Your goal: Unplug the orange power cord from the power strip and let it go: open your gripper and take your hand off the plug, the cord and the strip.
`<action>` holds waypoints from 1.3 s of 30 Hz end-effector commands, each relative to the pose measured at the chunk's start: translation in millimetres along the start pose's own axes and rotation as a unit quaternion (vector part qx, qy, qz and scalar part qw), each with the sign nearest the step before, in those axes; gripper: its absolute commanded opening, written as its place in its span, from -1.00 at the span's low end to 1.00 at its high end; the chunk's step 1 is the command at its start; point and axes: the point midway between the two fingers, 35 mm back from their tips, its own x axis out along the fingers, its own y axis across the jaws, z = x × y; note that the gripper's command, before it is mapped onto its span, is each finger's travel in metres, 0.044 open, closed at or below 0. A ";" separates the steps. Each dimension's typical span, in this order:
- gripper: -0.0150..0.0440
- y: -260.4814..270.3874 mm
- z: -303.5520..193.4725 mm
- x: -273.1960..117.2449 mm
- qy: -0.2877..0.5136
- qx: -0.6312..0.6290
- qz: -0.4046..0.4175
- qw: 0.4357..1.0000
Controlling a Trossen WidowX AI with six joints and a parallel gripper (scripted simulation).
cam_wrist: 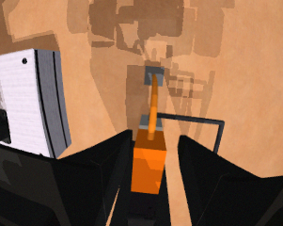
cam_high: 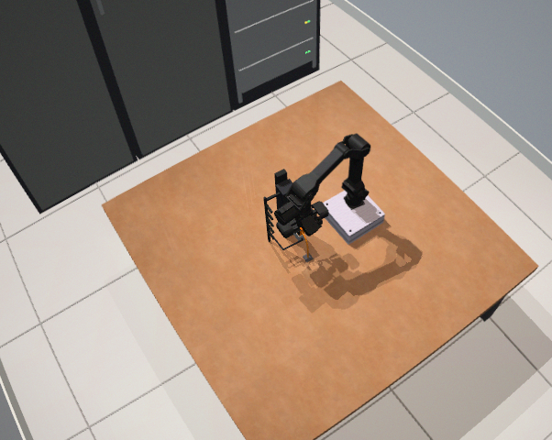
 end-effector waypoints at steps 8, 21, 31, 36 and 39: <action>0.05 2.0 -18.8 1.1 0.003 0.000 0.003 1.000; 0.05 2.3 -22.8 9.1 0.003 0.000 0.003 1.000; -0.22 1.0 -22.2 10.6 0.001 0.001 0.000 1.000; -0.33 1.0 -22.2 10.6 0.001 0.001 0.000 1.000; -0.40 1.0 -22.2 10.6 0.001 0.001 0.000 1.000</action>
